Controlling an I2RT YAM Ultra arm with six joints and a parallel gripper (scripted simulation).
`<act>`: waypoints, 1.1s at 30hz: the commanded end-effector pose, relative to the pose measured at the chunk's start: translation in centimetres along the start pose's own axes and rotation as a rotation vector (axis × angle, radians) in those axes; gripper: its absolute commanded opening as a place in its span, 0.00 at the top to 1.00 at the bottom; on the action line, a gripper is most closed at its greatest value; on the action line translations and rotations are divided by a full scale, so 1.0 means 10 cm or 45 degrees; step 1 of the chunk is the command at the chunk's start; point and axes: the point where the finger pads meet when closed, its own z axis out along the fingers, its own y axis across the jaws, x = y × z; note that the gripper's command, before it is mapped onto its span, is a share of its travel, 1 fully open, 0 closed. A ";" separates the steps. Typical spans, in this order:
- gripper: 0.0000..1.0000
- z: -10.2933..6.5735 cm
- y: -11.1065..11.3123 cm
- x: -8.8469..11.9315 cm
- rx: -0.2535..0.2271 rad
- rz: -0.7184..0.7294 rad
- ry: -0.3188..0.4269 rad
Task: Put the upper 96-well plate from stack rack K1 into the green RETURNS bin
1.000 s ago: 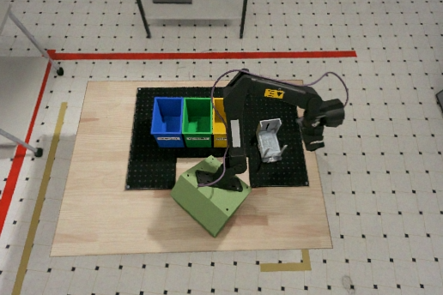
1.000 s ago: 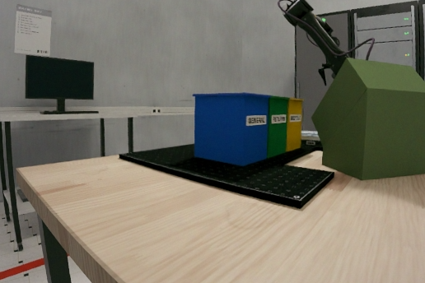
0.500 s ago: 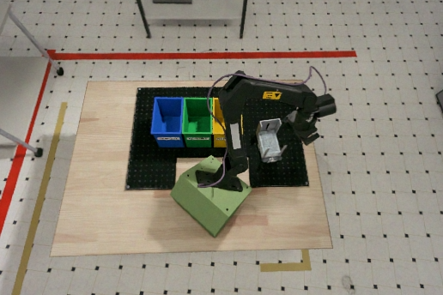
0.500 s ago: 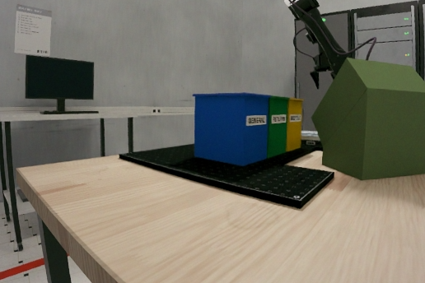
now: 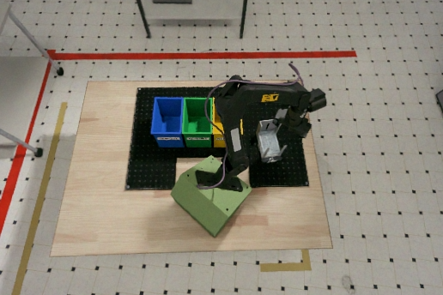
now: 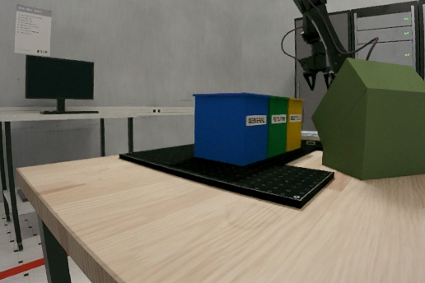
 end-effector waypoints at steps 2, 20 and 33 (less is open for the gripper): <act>0.00 -0.03 0.14 0.06 -0.008 -0.240 0.018; 0.00 -0.09 0.50 -0.02 -0.080 -0.895 -0.027; 0.00 -0.02 0.51 0.02 -0.099 -0.875 -0.014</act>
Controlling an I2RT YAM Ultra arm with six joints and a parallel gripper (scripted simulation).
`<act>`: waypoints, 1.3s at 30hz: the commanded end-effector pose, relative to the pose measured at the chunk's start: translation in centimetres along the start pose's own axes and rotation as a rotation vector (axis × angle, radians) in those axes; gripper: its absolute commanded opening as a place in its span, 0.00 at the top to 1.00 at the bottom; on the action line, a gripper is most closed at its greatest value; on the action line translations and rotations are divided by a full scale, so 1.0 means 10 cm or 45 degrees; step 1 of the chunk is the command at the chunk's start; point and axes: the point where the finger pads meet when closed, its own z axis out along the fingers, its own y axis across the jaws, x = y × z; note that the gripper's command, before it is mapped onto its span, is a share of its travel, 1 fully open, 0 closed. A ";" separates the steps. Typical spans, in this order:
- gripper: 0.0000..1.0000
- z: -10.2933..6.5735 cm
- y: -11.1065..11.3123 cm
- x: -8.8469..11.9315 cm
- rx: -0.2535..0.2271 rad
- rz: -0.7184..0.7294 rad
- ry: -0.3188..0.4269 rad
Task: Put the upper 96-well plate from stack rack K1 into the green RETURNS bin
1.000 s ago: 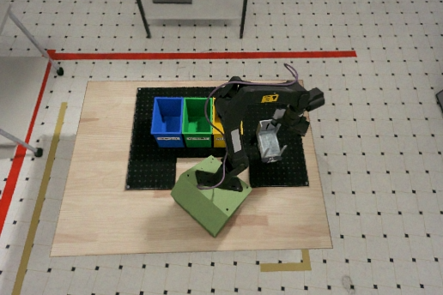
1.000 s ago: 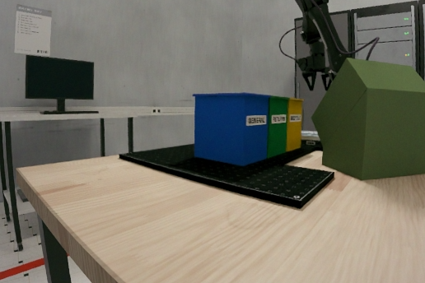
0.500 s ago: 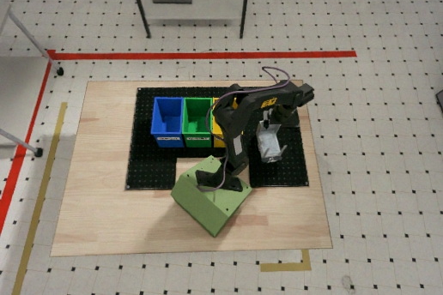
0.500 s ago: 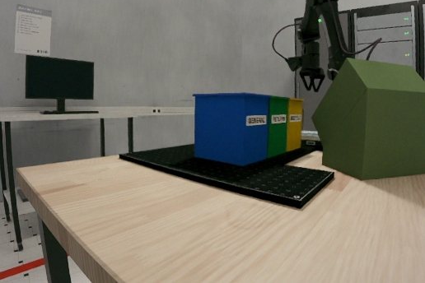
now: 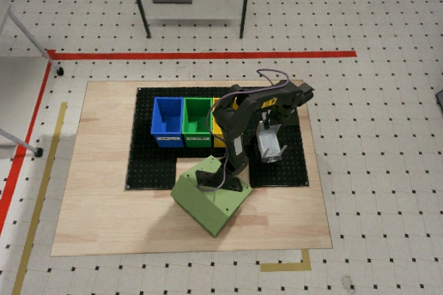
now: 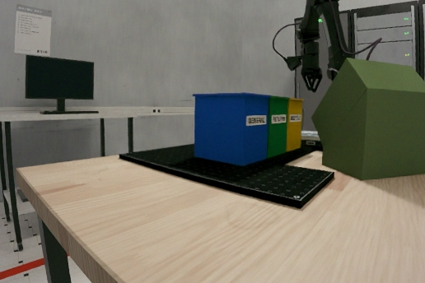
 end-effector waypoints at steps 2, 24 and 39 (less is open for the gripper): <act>0.00 -0.05 -0.02 -0.01 0.017 -0.013 -0.008; 0.00 0.38 0.02 0.02 -0.012 -0.006 0.011; 0.00 0.59 0.02 0.02 -0.010 -0.007 0.010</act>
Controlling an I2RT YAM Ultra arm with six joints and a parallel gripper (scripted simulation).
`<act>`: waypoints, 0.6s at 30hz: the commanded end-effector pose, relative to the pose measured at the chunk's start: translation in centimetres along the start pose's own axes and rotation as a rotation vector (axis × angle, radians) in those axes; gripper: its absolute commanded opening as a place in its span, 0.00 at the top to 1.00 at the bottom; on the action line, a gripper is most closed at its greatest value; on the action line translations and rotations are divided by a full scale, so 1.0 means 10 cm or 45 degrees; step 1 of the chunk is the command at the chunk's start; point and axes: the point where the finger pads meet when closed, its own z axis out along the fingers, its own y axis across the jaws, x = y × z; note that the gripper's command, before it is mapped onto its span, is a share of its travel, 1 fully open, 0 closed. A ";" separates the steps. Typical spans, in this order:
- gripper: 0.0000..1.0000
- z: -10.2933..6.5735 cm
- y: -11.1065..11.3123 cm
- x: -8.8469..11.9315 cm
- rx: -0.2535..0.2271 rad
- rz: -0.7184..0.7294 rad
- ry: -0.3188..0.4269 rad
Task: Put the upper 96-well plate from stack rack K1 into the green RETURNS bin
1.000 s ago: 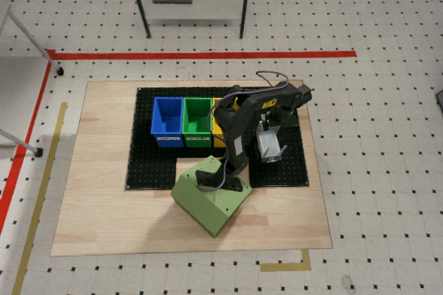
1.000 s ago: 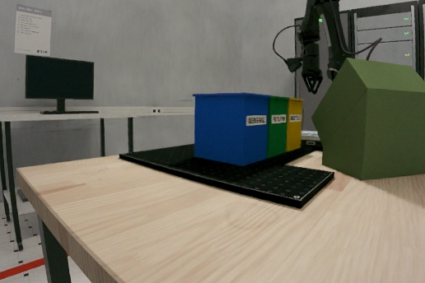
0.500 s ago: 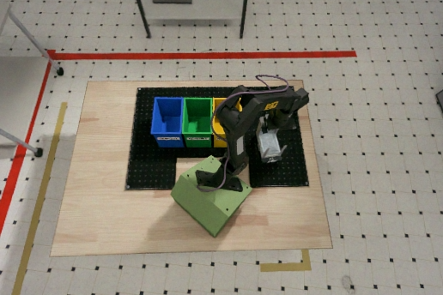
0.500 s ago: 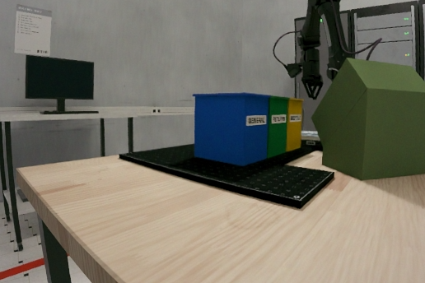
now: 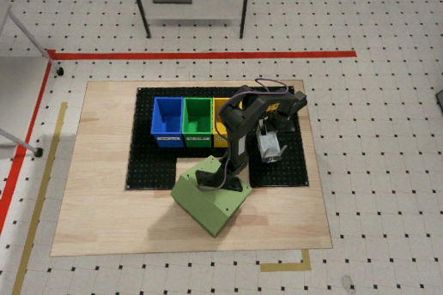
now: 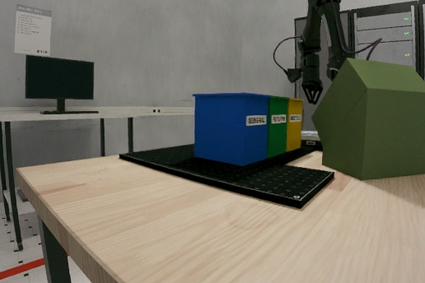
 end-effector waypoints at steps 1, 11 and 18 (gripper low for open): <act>0.00 0.07 -0.06 -0.04 0.025 -0.001 -0.015; 0.00 0.21 -0.05 -0.04 0.022 0.000 -0.012; 0.00 0.33 -0.05 -0.04 0.021 -0.001 -0.013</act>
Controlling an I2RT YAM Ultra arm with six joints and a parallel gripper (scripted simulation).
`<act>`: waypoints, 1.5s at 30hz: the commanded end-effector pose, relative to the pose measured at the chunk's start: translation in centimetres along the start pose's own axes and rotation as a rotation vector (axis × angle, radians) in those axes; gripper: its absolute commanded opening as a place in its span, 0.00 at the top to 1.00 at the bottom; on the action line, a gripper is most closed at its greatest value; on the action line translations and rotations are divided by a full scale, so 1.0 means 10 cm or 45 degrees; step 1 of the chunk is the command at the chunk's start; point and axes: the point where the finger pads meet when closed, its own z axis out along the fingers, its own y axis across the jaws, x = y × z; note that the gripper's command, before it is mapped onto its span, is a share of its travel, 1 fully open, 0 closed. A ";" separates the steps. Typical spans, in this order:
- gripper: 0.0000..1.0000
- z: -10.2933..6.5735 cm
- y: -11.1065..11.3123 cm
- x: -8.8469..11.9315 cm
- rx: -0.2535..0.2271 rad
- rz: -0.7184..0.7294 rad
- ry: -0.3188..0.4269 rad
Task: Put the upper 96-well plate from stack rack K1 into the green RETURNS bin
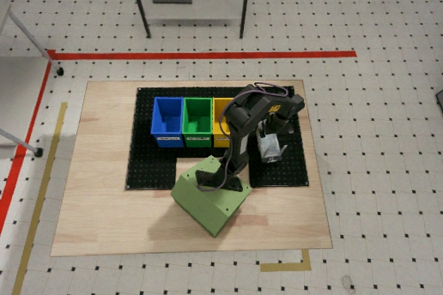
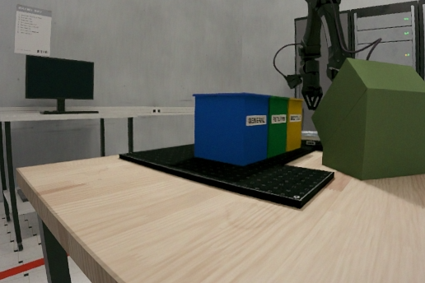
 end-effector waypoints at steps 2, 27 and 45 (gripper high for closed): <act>0.00 0.11 -0.03 -0.03 0.019 0.000 -0.011; 0.00 0.45 -0.03 -0.03 0.018 -0.001 -0.012; 0.00 0.70 -0.07 -0.06 0.028 -0.003 -0.019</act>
